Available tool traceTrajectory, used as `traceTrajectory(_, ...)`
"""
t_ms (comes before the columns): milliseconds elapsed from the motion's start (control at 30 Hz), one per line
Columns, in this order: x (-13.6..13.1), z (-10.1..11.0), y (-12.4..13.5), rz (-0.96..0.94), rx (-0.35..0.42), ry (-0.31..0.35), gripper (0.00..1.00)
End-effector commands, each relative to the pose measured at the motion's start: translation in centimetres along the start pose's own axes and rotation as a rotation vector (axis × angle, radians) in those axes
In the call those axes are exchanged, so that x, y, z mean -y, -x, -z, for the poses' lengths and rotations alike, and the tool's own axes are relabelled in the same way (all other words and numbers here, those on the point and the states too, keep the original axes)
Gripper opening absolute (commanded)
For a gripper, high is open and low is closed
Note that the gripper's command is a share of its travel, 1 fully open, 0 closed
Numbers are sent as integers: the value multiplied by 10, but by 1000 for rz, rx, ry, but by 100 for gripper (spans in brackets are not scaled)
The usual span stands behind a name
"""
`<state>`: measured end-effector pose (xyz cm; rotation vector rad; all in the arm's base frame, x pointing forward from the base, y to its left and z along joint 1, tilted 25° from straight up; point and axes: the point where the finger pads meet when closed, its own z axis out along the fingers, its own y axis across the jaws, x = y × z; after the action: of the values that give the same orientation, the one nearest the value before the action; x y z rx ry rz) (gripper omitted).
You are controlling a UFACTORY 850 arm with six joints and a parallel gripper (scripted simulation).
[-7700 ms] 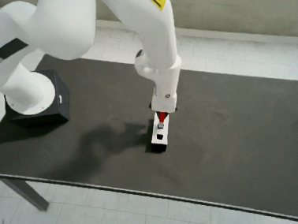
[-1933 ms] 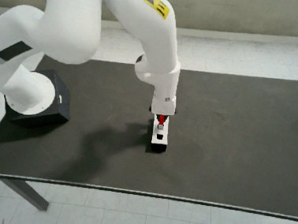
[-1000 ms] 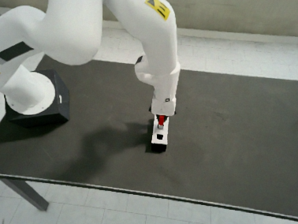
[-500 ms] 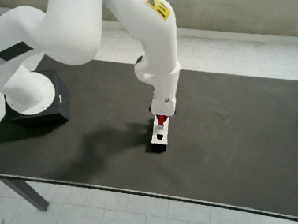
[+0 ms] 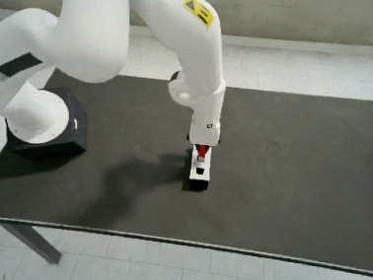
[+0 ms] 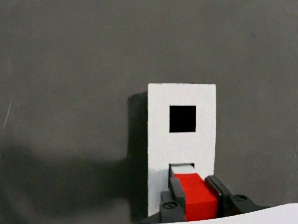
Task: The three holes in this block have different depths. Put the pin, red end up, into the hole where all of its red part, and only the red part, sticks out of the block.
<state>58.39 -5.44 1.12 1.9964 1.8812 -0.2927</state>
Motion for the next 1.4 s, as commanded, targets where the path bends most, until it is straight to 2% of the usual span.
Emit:
traceTrajectory(0,-1,1,0,0,0,2,0)
traceTrajectory(1367,0,-3,0,0,0,2,0)
